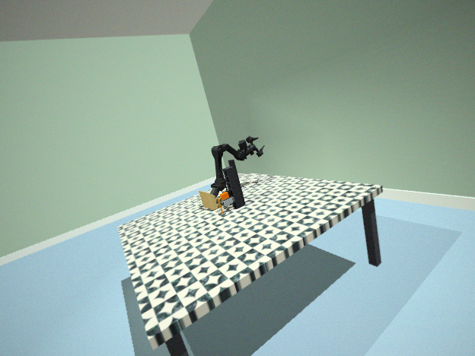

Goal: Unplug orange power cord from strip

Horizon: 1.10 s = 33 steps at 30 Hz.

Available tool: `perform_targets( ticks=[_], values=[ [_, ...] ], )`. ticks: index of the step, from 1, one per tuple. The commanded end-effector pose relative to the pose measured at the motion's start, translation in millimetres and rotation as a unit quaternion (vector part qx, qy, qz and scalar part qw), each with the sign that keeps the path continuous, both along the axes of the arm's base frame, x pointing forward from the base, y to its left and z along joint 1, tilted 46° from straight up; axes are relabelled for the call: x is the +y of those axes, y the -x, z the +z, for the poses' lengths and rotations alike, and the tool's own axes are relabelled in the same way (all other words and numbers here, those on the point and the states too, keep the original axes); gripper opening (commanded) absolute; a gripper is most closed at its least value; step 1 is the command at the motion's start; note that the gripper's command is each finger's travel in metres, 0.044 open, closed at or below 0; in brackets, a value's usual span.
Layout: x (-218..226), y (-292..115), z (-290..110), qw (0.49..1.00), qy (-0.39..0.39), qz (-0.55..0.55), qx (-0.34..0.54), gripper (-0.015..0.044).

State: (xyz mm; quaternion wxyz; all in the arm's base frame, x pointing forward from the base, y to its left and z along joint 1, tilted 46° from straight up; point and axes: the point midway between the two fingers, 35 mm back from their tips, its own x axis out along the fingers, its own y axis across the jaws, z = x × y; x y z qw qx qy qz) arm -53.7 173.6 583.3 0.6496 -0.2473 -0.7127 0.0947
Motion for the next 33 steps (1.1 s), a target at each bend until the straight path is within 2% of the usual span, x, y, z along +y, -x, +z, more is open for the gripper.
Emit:
perform_targets(
  ticks=[1, 4, 9, 15, 22, 28, 33],
  values=[
    [1, 0, 0, 1.0, 0.001, 0.0, 0.0, 0.0374],
    [15, 0, -5, 1.0, 0.022, 0.002, -0.003, 0.0295],
    [69, -10, -27, 0.995, 0.104, 0.008, 0.002, 0.0164],
    [127, -41, -62, 0.977, 0.207, 0.016, 0.046, 0.016],
    [178, -100, -112, 0.939, 0.313, 0.016, 0.141, 0.016],
    [201, -161, -160, 0.89, 0.38, 0.008, 0.252, 0.016],
    [203, -223, -207, 0.832, 0.419, -0.008, 0.363, 0.016]
  ],
)
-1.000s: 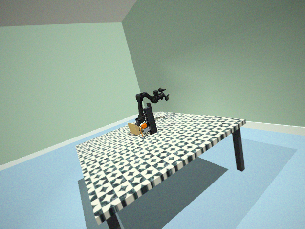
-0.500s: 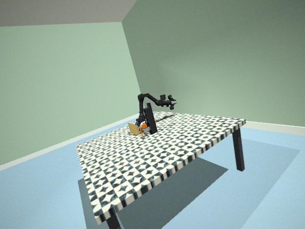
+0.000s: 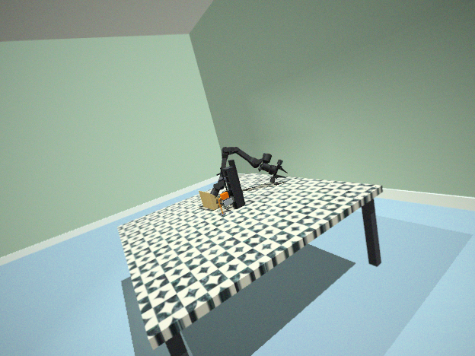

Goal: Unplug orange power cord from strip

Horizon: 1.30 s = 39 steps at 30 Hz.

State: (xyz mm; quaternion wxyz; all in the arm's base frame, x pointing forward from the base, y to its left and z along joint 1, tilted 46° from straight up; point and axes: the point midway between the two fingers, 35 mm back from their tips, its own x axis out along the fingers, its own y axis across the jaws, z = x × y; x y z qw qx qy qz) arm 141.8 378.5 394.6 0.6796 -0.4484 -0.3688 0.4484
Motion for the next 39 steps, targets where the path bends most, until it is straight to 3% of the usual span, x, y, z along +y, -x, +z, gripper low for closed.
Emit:
perform_targets(
  ticks=[1, 12, 24, 30, 39],
  values=[
    [-4, -42, -29, 0.996, 0.033, -0.034, 0.072, 0.016],
    [-70, -169, -139, 0.913, 0.097, -0.182, 0.353, 0.016],
    [-181, -234, -238, 0.702, 0.057, -0.34, 0.623, 0.016],
    [-247, -243, -282, 0.539, -0.002, -0.41, 0.736, 0.016],
    [-358, -220, -339, 0.167, -0.155, -0.483, 0.845, 0.016]
  ],
)
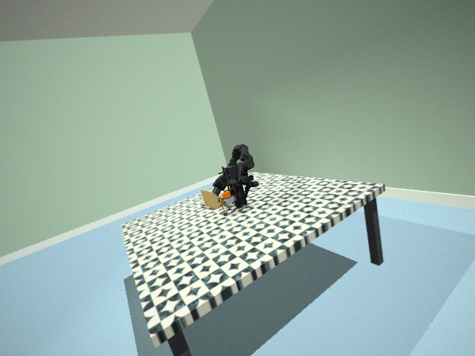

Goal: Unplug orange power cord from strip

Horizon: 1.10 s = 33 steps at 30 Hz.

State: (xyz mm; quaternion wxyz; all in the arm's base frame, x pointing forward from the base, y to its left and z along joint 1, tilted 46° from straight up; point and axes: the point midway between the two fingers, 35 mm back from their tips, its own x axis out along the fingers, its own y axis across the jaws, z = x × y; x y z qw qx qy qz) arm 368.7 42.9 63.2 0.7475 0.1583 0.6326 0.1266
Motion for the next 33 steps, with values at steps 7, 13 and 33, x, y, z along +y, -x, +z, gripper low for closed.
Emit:
perform_targets(
  ticks=[7, 13, 33],
  values=[
    [-75, 39, -29, 0.925, -0.064, -0.294, 0.233, 0.016],
    [-115, 100, -47, 0.771, -0.141, -0.447, 0.432, 0.016],
    [-109, 109, -37, 0.744, -0.152, -0.463, 0.457, 0.016]
  ],
)
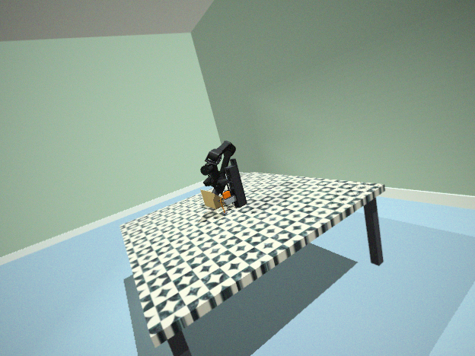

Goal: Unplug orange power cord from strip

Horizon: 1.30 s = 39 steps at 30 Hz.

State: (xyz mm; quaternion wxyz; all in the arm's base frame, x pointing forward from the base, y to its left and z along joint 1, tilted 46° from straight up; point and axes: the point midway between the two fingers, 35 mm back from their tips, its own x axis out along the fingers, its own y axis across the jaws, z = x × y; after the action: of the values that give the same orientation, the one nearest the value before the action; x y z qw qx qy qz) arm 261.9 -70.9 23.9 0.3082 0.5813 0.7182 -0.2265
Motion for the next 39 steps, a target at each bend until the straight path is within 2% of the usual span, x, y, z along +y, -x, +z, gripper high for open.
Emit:
perform_targets(
  ticks=[1, 16, 31, 34, 39],
  values=[
    [6, 2, 3, 1.0, -0.003, -0.002, 0.006, 0.016],
    [22, 7, 20, 1.0, -0.004, -0.002, 0.006, 0.016],
    [31, 9, 12, 1.0, -0.004, -0.002, 0.006, 0.016],
    [28, 7, 13, 1.0, -0.003, 0.001, 0.003, 0.0081],
    [28, 7, 13, 1.0, -0.003, 0.001, 0.003, 0.0048]
  ],
)
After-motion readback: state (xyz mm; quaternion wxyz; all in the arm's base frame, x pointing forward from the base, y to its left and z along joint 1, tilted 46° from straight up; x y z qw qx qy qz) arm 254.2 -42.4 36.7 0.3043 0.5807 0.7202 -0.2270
